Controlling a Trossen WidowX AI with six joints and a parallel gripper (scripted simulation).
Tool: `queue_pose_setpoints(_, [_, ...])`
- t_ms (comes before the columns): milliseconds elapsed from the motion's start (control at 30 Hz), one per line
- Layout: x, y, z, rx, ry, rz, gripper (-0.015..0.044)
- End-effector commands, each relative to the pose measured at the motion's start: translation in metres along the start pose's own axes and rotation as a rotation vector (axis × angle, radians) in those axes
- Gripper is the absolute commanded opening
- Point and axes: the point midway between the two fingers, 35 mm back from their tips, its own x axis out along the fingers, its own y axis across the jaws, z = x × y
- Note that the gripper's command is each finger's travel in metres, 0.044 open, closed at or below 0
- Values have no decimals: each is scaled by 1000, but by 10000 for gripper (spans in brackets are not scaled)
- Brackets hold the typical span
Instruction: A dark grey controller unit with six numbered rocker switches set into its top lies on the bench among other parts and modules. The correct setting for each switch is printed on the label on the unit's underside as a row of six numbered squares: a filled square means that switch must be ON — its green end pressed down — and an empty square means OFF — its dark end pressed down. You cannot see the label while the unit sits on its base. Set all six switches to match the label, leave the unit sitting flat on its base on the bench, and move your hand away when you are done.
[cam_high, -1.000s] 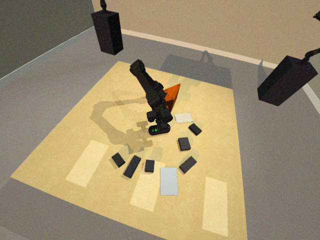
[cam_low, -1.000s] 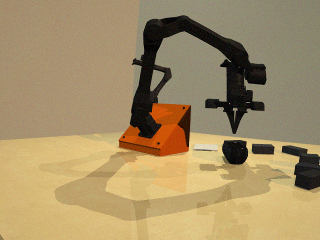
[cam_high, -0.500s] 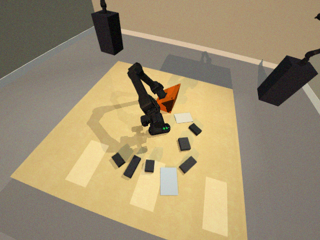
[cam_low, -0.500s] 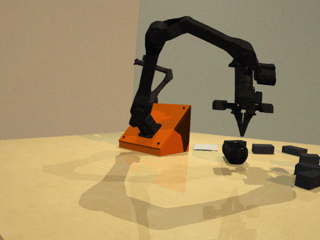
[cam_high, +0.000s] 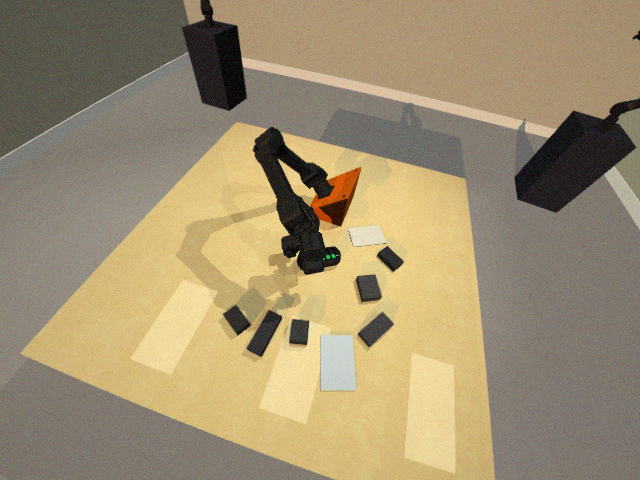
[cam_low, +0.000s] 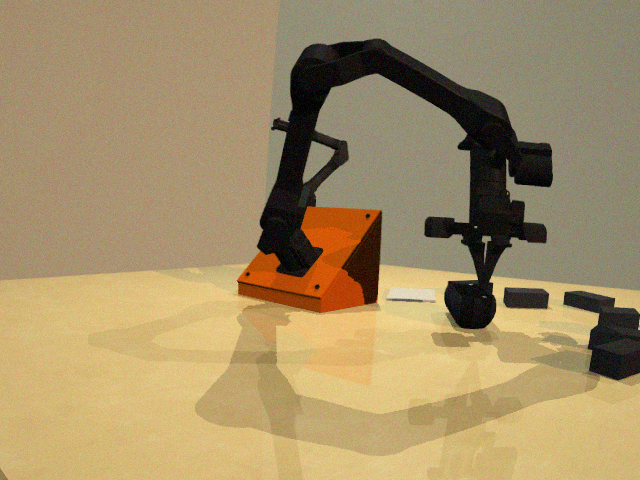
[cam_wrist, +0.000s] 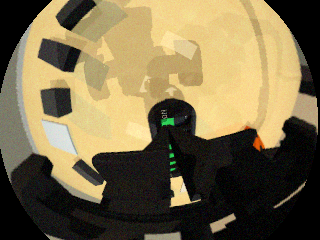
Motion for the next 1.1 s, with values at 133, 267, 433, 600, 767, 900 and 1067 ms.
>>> queue_pose_setpoints(133, [10, -1, 0, -4, -3, -4, 0])
queue_pose_setpoints(267, [17, -1, 0, -4, -3, -4, 0])
queue_pose_setpoints(433, [17, -1, 0, -4, -3, -4, 0])
queue_pose_setpoints(600, [17, -1, 0, -4, -3, -4, 0])
queue_pose_setpoints(767, [7, -1, 0, -1, -1, -3, 0])
queue_pose_setpoints(900, [-28, -1, 0, -5, -1, -3, 0])
queue_pose_setpoints(1067, [-28, -1, -3, -5, -1, -3, 0])
